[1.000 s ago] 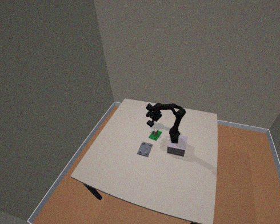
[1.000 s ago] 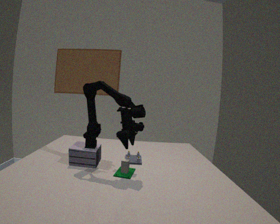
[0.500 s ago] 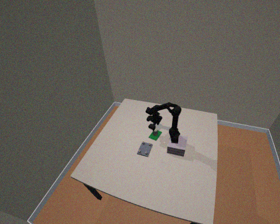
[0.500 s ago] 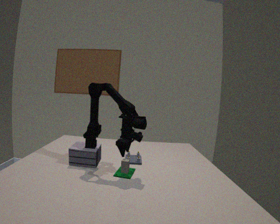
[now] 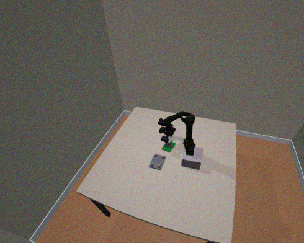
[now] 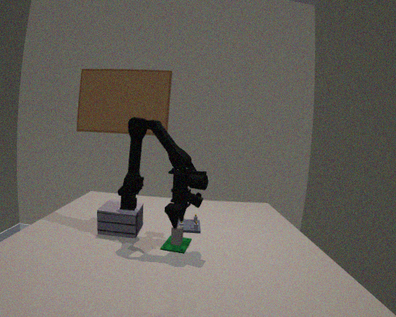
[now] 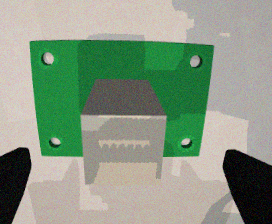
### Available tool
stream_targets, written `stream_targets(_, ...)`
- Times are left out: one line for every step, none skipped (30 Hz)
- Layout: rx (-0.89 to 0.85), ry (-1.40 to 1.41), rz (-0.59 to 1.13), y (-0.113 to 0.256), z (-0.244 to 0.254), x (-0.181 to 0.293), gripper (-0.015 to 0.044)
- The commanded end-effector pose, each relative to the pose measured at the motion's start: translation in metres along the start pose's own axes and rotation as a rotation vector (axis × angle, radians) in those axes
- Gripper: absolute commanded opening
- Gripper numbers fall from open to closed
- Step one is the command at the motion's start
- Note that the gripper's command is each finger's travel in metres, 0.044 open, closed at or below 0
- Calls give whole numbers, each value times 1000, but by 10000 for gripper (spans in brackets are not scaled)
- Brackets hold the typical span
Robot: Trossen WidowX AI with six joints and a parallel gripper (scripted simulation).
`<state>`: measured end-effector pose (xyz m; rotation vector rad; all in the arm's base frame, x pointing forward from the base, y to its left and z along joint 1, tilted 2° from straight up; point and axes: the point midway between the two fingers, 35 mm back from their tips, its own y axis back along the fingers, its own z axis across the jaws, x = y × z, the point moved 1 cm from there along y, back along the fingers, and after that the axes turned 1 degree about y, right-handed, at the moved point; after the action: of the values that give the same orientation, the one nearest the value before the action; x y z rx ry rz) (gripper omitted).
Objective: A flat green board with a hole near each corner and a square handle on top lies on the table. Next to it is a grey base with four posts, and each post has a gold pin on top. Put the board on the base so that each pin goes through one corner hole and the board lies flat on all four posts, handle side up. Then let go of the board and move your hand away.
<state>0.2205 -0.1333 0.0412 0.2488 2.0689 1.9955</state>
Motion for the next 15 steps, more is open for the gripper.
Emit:
stream_targets(-6, 5, 5, -8, 1, 1, 440)
stream_targets(-7, 4, 5, -9, 1, 1, 440)
stream_targets(-7, 4, 5, -11, 1, 1, 440)
stream_targets(-7, 3, 5, -13, 1, 1, 440)
stream_targets(-7, 2, 5, -14, 1, 1, 440)
stream_targets(-8, 1, 6, -16, 1, 1, 440)
stream_targets(-8, 1, 6, -18, 1, 1, 440)
stream_targets(-8, 0, 6, -19, 1, 1, 440)
stream_targets(-8, -1, 6, -21, 1, 1, 440)
stream_targets(-9, -1, 6, -23, 1, 1, 440)
stream_targets(-9, -1, 6, -24, 1, 1, 440)
stream_targets(-9, -1, 6, -26, 1, 1, 440)
stream_targets(-8, -1, 6, -28, 1, 1, 440)
stream_targets(-8, 0, 6, -29, 1, 1, 440)
stream_targets(-8, 0, 6, -31, 1, 1, 440)
